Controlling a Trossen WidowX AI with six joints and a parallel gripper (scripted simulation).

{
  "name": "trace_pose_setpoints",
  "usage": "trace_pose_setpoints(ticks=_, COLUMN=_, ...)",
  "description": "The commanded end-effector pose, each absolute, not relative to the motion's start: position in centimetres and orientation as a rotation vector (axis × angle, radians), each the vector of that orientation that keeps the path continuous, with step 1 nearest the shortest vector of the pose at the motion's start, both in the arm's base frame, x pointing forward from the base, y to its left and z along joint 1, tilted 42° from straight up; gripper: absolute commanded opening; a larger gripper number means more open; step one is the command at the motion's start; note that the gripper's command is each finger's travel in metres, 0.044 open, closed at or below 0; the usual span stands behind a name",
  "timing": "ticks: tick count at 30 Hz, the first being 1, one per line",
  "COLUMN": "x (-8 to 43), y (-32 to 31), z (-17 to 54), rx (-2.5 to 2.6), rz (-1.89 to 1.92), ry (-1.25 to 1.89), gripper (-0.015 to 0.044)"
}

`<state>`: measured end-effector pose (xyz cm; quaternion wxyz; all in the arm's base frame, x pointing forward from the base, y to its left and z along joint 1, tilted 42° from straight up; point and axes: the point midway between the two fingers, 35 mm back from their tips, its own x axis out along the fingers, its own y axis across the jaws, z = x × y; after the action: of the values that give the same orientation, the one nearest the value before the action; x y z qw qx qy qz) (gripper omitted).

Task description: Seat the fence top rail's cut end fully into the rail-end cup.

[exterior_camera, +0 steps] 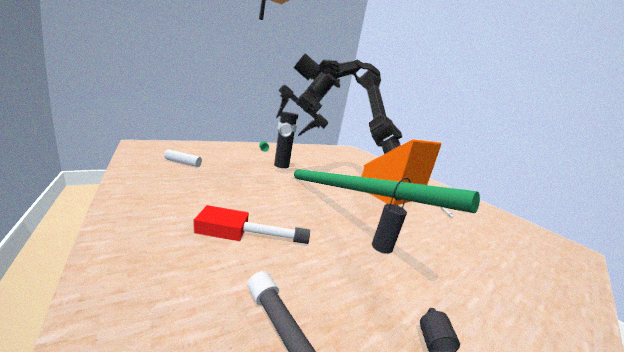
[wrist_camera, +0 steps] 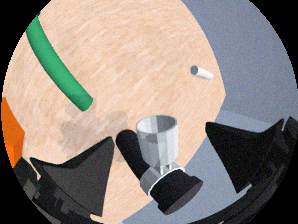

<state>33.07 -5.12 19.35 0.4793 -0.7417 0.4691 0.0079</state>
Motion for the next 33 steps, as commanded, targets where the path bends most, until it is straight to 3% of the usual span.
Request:
trace_pose_setpoints(ticks=1, x=33.5, y=-5.6, z=18.8, rx=-1.814, rz=0.030, ry=1.146, gripper=0.0440)
trace_pose_setpoints(ticks=26, x=35.4, y=-8.4, z=17.2, rx=-1.822, rz=0.021, ry=1.141, gripper=0.0440)
trace_pose_setpoints(ticks=33, x=35.4, y=-8.4, z=17.2, rx=-1.822, rz=0.021, ry=1.141, gripper=0.0256)
